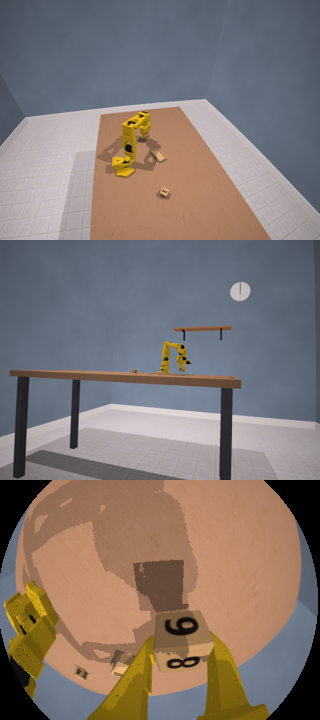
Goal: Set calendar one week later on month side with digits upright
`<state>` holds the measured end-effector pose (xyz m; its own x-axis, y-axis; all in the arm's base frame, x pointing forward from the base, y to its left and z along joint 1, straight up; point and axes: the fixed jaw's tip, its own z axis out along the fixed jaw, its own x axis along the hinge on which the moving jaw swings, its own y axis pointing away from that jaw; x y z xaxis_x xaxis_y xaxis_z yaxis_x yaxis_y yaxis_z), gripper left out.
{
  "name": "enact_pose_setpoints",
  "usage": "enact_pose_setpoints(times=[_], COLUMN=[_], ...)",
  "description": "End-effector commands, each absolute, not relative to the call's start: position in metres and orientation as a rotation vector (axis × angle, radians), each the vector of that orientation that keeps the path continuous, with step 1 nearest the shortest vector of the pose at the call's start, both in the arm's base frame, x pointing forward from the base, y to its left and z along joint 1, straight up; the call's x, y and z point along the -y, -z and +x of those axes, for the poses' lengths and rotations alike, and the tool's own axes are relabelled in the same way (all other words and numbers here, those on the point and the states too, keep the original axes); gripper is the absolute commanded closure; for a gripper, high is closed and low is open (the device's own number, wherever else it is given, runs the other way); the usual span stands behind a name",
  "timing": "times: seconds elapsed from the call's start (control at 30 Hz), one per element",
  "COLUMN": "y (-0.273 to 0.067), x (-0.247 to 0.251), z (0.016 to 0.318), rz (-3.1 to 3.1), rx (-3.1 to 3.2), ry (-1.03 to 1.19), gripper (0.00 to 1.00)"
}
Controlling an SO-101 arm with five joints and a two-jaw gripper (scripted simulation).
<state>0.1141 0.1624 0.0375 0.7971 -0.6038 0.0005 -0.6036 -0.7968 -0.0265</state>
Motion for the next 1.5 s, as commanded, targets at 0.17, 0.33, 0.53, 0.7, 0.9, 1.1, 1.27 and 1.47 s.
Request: enact_pose_setpoints(times=[0.17,0.33,0.53,0.7,0.9,1.1,1.27,1.47], y=[-0.039,-0.036,-0.034,-0.034,-0.03,-0.028,-0.028,-0.024], x=[-0.166,-0.166,-0.166,-0.166,-0.166,-0.166,-0.166,-0.166], z=[0.115,0.115,0.115,0.115,0.115,0.115,0.115,0.115], rz=[-2.932,-2.932,-2.932,-2.932,-2.932,-2.932,-2.932,-2.932], rx=[-0.976,-0.976,-0.976,-0.976,-0.976,-0.976,-0.976,-0.976], ry=[0.023,0.023,0.023,0.023,0.023,0.023,0.023,0.023], gripper=[1.0,1.0,1.0,1.0,1.0,1.0,1.0,1.0])
